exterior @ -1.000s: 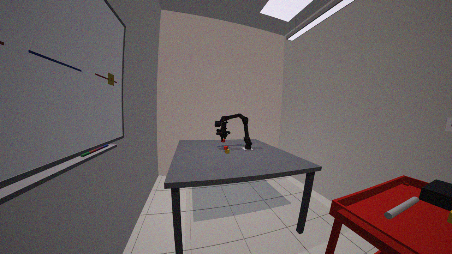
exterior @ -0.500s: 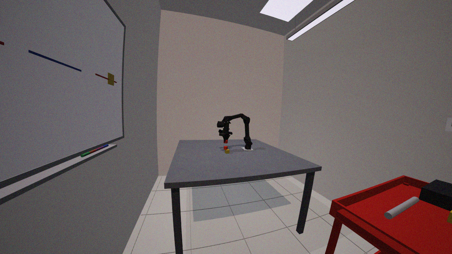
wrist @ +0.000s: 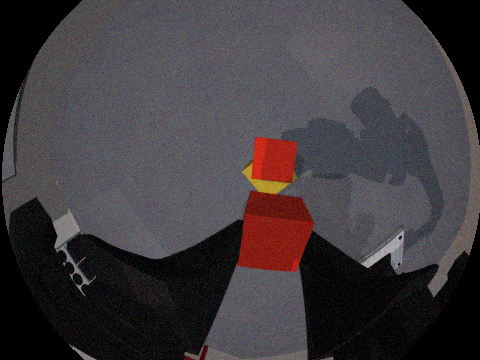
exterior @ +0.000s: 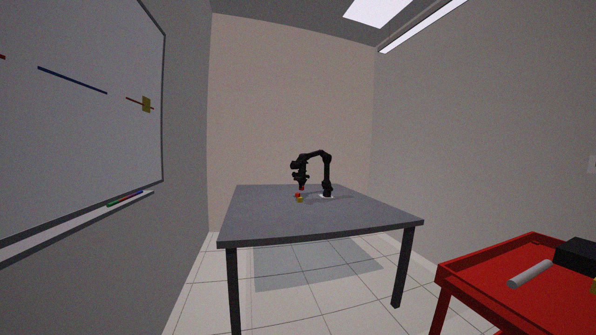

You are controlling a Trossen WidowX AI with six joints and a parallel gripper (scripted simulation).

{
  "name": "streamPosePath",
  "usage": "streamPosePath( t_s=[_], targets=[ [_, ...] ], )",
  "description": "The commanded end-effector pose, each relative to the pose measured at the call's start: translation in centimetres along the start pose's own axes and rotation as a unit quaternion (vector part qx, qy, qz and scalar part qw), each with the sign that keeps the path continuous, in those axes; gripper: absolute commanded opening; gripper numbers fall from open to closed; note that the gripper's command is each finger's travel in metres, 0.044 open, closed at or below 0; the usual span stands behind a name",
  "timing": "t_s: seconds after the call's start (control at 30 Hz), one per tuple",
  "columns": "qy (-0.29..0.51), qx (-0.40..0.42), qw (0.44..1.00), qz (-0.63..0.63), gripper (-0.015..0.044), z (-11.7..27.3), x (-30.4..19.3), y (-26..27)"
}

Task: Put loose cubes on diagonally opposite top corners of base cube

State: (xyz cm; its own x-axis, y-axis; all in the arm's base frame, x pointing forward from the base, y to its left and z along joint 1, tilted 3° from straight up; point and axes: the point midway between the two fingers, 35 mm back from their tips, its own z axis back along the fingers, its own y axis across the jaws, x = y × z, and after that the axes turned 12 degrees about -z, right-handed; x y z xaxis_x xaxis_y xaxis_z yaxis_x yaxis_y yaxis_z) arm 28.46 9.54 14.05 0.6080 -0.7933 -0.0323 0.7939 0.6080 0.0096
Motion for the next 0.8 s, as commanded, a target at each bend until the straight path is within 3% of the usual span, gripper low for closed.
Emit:
streamPosePath(
  t_s=[0.0, 0.43, 0.77],
  targets=[
    [0.003, -0.002, 1.000, 0.007, 0.0105, -0.2, -0.9, -0.1],
    [0.003, -0.002, 1.000, 0.007, 0.0105, -3.2, -1.0, -0.3],
    [0.003, -0.002, 1.000, 0.007, 0.0105, -3.3, -1.0, -0.3]
  ],
)
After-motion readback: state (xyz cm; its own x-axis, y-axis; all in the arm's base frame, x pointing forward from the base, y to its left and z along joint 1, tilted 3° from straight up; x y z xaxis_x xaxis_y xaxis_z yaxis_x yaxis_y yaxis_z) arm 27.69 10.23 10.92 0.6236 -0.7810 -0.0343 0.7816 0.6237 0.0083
